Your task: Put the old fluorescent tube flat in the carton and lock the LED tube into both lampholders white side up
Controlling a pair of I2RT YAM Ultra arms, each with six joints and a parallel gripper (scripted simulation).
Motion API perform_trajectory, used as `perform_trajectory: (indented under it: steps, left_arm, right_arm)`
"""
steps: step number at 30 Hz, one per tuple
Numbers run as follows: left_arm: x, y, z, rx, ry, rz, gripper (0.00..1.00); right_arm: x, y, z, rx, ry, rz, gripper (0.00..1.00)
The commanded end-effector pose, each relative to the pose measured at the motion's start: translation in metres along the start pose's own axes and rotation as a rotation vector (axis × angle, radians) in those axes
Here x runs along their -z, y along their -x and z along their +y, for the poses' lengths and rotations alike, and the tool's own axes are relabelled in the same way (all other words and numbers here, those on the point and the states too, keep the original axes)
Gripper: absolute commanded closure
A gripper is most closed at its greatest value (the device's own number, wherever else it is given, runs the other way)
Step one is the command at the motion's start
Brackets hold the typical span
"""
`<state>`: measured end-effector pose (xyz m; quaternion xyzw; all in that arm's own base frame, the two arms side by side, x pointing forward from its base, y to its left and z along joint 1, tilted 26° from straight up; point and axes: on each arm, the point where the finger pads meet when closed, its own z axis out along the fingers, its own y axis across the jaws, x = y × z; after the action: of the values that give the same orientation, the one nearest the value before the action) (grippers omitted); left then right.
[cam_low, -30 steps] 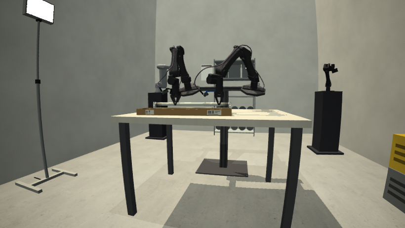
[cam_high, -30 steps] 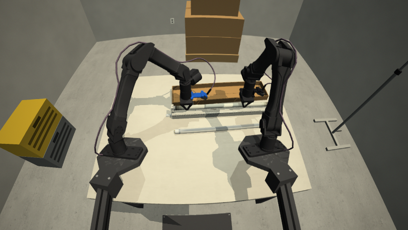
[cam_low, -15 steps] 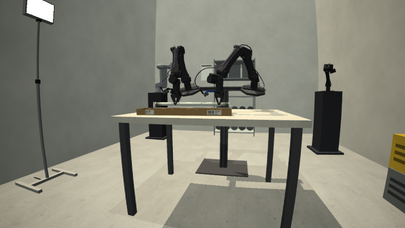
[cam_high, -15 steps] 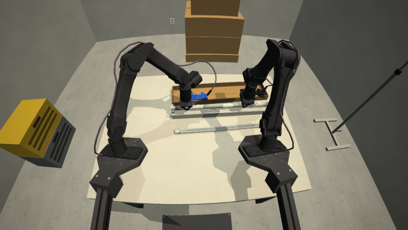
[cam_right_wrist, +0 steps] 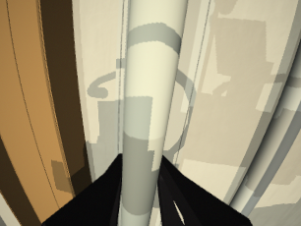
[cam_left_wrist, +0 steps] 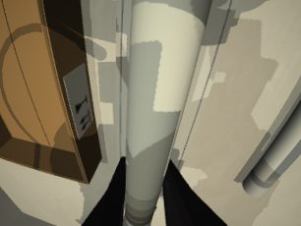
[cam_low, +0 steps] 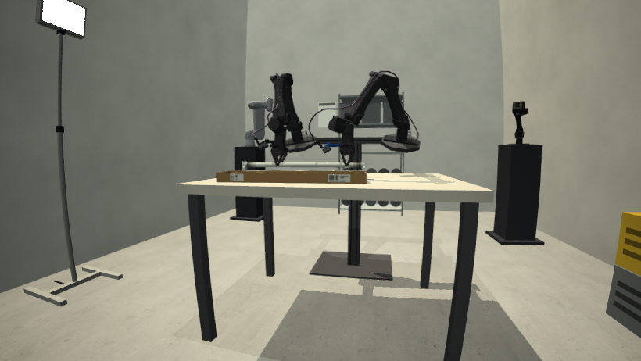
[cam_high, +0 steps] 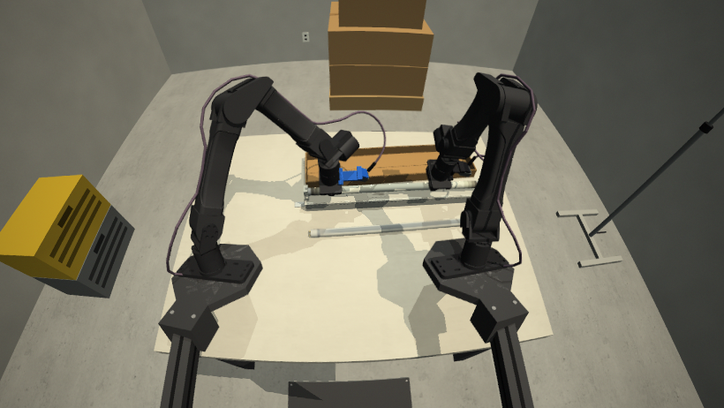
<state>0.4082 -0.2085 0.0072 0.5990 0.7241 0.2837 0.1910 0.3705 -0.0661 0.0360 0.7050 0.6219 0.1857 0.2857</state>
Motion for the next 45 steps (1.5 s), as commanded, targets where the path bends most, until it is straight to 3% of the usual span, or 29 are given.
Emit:
perform_trajectory:
  steps: [1,9,12,21,34,40,45]
  left_arm:
    - [0.012,0.003,0.000,-0.025,0.050,-0.011,0.89]
    - [0.013,0.002,-0.001,-0.029,0.119,-0.009,0.89]
    - [0.013,-0.001,-0.009,-0.046,0.085,-0.003,0.89]
    - [0.014,0.001,-0.004,-0.038,0.164,-0.004,0.89]
    - [0.005,-0.007,-0.024,-0.077,0.139,0.035,0.89]
    - [0.008,-0.002,-0.016,-0.072,0.172,0.025,0.89]
    - [0.008,-0.003,-0.018,-0.072,0.170,0.026,0.89]
  right_arm:
    - [0.007,0.008,0.001,-0.005,0.051,-0.023,0.89]
    - [0.008,0.009,0.000,-0.004,0.118,-0.028,0.89]
    - [0.008,0.009,-0.011,-0.011,0.073,-0.026,0.89]
    - [0.010,0.010,-0.003,-0.005,0.163,-0.030,0.89]
    - [0.007,0.009,-0.019,-0.012,0.132,-0.031,0.89]
    - [0.008,0.010,-0.008,-0.005,0.184,-0.035,0.89]
    - [0.007,0.009,-0.017,-0.012,0.154,-0.033,0.89]
